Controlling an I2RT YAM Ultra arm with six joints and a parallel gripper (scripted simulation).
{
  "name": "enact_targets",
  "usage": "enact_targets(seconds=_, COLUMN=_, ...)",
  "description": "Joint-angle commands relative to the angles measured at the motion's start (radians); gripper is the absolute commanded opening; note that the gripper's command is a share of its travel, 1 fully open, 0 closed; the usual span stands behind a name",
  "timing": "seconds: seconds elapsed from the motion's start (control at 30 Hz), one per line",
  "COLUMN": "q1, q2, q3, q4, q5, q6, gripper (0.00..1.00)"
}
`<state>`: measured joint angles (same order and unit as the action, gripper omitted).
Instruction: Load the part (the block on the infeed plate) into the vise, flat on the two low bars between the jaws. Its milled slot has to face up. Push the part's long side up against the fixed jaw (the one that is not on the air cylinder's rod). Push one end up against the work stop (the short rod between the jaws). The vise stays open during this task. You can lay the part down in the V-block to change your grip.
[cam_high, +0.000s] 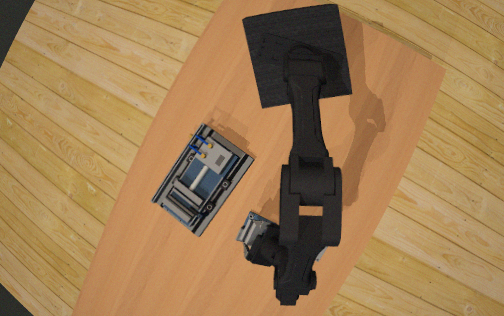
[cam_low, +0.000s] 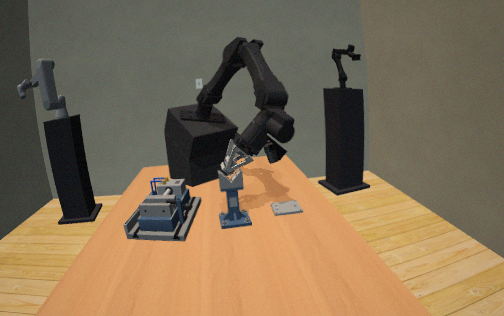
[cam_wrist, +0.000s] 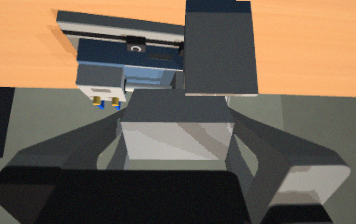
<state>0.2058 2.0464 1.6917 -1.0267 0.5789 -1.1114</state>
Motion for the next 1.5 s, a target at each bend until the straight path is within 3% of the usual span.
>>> enact_targets(seconds=0.0, q1=0.001, q2=-0.02, q3=0.033, q4=-0.027, q5=0.033, q6=0.007, gripper=0.0)
enact_targets(seconds=1.47, q1=0.003, q2=-0.007, q3=0.045, q4=-0.03, q5=0.033, q6=0.008, gripper=0.0)
